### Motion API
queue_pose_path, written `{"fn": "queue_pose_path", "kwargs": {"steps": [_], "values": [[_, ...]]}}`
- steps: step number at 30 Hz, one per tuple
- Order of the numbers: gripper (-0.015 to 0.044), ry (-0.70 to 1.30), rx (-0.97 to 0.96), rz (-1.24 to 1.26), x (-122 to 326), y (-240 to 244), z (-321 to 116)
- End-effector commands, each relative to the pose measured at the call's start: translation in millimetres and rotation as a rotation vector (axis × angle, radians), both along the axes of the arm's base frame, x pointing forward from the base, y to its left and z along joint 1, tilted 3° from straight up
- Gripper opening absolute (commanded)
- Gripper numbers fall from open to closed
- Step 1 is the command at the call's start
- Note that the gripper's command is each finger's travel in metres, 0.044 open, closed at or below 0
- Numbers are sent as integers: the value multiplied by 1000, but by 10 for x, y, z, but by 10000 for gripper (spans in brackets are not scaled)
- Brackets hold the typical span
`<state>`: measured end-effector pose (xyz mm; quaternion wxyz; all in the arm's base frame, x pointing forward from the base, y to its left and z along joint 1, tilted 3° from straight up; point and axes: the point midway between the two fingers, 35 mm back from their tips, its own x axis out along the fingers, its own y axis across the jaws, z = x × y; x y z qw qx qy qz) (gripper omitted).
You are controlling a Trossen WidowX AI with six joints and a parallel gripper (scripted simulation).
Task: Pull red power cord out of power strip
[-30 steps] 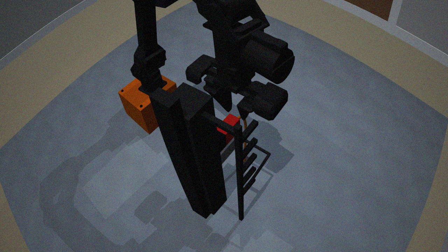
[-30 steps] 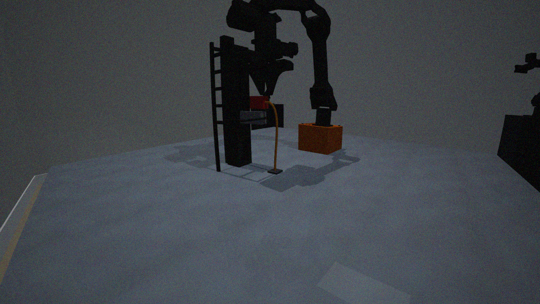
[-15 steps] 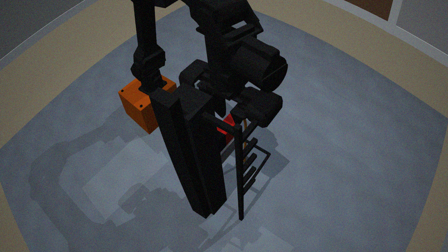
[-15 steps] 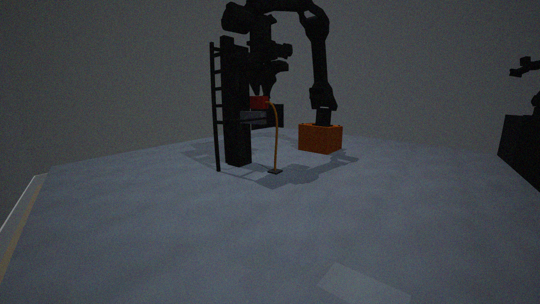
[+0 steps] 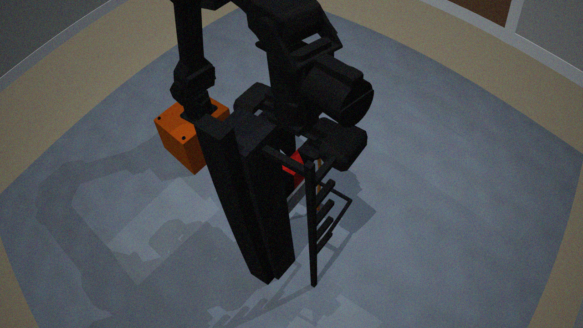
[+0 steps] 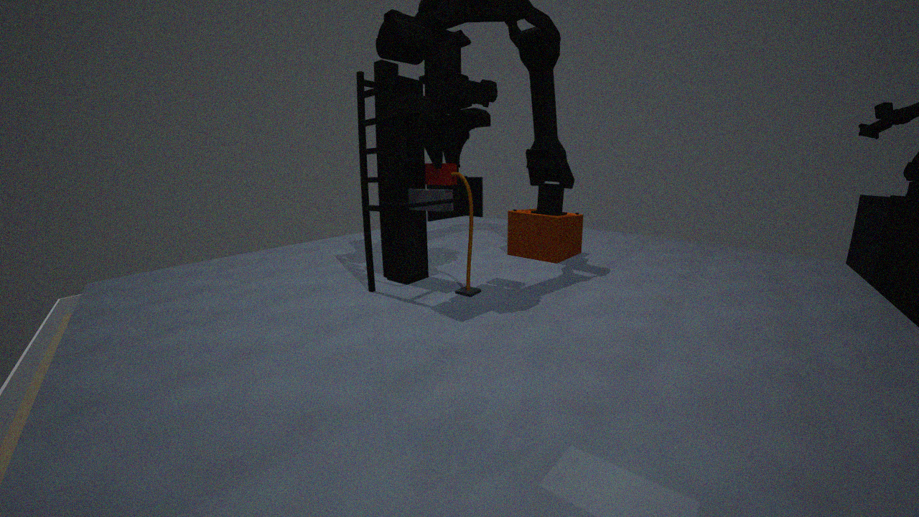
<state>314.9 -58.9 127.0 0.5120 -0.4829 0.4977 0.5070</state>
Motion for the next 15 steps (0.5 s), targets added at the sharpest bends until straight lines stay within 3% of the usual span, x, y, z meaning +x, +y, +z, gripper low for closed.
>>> {"fn": "queue_pose_path", "kwargs": {"steps": [1, 9, 15], "values": [[55, 0, 0, 0, 1, 0, 2], [2, 0, 0, 0, 1, 0, 2], [0, 0, 0, 0, 8, 55, 4]]}}
